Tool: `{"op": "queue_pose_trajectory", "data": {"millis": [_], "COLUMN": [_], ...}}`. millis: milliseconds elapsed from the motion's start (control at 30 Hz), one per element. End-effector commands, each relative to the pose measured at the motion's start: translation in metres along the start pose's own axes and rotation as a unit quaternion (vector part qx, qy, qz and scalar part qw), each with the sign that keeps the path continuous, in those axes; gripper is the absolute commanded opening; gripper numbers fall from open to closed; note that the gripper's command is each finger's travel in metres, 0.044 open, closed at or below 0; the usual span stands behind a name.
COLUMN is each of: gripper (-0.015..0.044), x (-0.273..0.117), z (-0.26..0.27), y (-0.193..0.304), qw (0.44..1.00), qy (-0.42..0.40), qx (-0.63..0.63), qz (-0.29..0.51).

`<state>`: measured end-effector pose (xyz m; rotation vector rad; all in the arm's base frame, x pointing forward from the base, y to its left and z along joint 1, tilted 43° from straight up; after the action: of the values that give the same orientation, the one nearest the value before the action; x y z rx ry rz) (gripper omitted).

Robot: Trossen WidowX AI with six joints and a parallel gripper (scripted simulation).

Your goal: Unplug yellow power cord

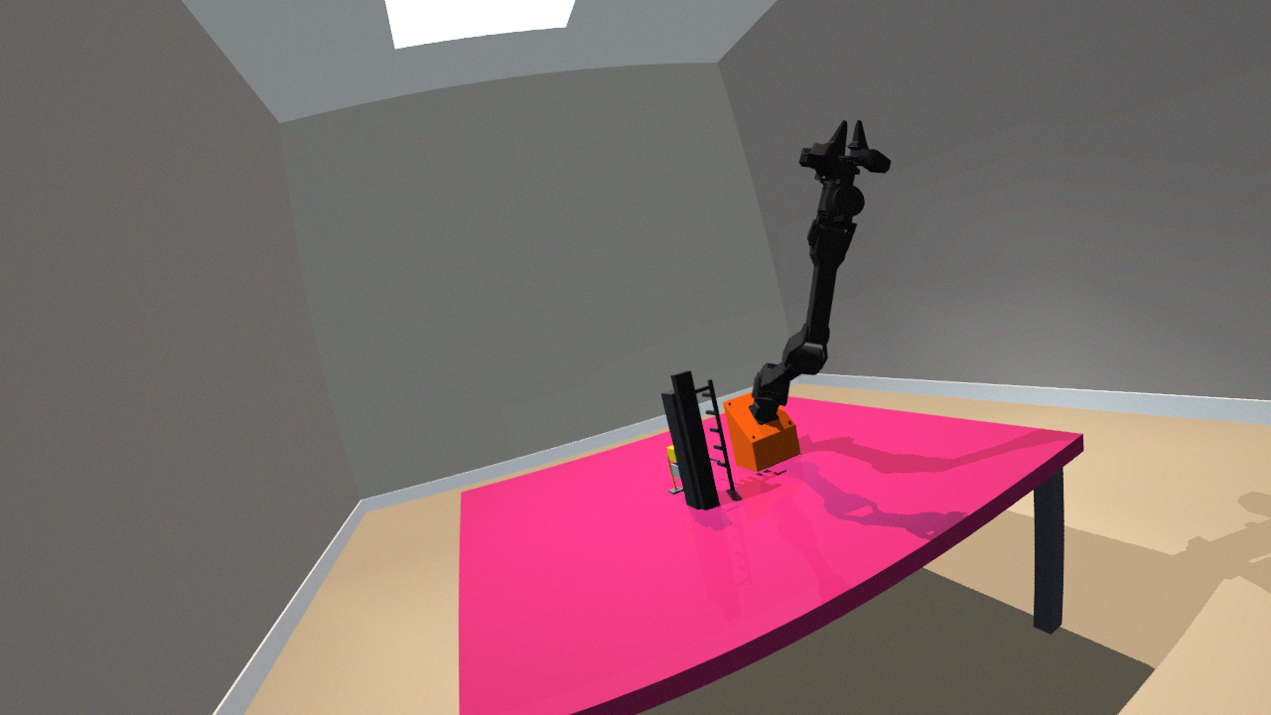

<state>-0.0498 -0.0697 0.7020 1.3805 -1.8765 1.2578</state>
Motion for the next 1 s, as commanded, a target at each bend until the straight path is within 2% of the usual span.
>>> {"op": "queue_pose_trajectory", "data": {"millis": [0,100,567,967], "gripper": [0.0160,0.0160,0.0160,0.0160], "x": [0.010,0.010,0.011,-0.036], "z": [0.041,0.052,0.173,0.285], "y": [0.007,0.002,-0.008,-0.041], "qw": [0.996,0.992,0.934,0.828], "qy": [-0.067,-0.084,-0.267,-0.450], "qx": [0.059,0.091,0.237,0.334], "qz": [-0.007,-0.029,-0.032,0.001]}}
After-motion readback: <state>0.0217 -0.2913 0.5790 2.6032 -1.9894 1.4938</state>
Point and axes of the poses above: the point midway between the two fingers, 35 mm back from their tips, its own x axis out along the fingers, its own z axis across the jaws, y = z × x, the point moved 4 cm from there along -x, back along the fingers, and after that the axes turned 5 degrees about -x, right-handed, at the moved point
